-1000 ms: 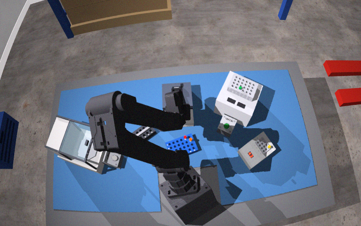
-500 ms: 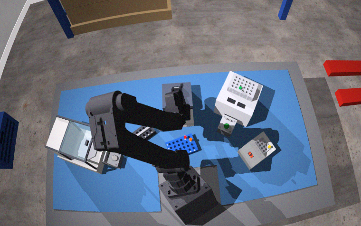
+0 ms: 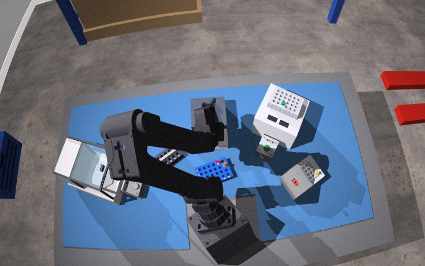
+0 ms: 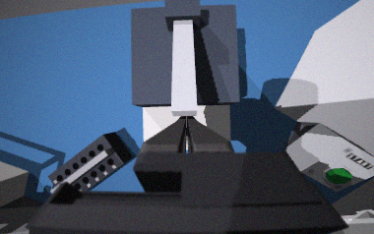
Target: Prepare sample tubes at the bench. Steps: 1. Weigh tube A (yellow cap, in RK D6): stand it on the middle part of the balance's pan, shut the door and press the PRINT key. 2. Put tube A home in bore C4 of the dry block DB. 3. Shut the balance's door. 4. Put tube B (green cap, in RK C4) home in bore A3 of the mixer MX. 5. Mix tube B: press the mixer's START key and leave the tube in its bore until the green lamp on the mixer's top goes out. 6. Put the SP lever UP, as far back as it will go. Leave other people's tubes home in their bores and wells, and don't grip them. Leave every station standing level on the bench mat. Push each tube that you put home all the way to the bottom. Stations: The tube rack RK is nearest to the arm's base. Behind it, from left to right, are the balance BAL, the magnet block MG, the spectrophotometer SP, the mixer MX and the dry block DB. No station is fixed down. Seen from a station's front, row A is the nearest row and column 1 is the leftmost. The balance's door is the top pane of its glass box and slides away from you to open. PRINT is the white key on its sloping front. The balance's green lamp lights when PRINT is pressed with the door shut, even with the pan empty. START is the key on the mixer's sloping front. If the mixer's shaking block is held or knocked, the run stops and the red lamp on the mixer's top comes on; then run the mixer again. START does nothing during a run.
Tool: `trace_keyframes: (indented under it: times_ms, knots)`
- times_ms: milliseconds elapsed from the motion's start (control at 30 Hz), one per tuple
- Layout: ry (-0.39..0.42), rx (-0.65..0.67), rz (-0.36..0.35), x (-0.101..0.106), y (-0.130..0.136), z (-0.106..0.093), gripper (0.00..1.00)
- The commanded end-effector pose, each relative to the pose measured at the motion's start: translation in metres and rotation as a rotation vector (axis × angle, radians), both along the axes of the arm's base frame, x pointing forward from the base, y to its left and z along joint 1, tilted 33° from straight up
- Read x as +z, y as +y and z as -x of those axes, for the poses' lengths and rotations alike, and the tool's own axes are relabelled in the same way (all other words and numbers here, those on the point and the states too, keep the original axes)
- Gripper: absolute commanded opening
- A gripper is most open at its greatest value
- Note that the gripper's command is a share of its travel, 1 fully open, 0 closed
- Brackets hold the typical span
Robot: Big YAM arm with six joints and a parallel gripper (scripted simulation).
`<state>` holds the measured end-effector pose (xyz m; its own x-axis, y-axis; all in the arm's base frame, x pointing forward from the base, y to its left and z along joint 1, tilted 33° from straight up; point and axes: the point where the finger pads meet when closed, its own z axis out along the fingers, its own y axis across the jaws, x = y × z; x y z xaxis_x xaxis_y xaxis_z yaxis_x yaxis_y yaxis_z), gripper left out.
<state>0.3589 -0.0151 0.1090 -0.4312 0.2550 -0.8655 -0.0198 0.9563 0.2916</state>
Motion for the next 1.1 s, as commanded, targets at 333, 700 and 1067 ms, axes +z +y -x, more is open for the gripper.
trace_keyframes:
  times_ms: [333, 700, 1067]
  knots:
    - [-0.117, -0.025, 0.035, 0.058, -0.019, -0.034, 0.0]
    - [-0.117, -0.023, 0.034, 0.058, -0.018, -0.034, 0.0]
    - [-0.117, -0.023, 0.034, 0.058, -0.018, -0.034, 0.0]
